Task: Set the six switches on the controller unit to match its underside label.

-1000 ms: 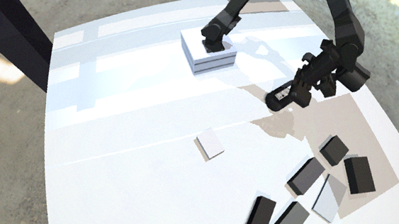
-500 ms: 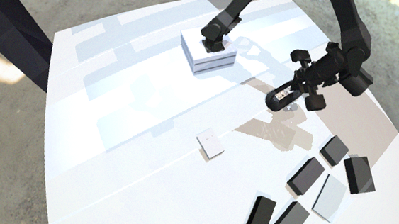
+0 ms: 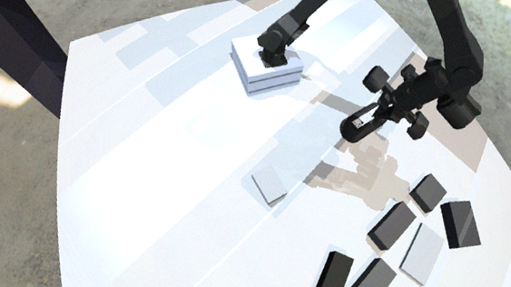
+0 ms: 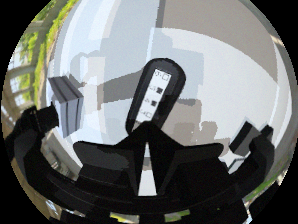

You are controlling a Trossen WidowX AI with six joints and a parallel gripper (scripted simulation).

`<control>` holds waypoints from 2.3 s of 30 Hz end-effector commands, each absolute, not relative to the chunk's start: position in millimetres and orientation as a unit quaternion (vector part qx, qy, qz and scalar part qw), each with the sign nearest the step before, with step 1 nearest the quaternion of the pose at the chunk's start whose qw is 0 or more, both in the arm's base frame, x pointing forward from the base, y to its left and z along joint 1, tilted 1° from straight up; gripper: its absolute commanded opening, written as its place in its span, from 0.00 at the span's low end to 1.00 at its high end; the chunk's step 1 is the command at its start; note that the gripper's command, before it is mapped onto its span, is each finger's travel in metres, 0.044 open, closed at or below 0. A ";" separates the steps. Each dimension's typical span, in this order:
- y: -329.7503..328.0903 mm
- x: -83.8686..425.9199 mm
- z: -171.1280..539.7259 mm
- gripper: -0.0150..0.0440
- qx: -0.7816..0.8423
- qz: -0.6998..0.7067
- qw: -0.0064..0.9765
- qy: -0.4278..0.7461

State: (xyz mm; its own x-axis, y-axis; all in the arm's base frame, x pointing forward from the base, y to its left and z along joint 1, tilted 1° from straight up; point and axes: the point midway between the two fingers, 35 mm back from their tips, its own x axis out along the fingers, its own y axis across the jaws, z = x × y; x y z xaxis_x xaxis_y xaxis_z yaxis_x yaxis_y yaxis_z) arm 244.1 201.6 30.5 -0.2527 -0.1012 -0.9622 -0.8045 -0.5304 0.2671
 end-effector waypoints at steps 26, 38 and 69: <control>207.6 255.2 41.6 0.25 -0.563 0.820 -0.097 -0.042; 207.6 255.2 41.6 0.25 -0.563 0.820 -0.097 -0.042; 222.1 243.9 39.9 1.00 -0.543 0.661 0.286 0.432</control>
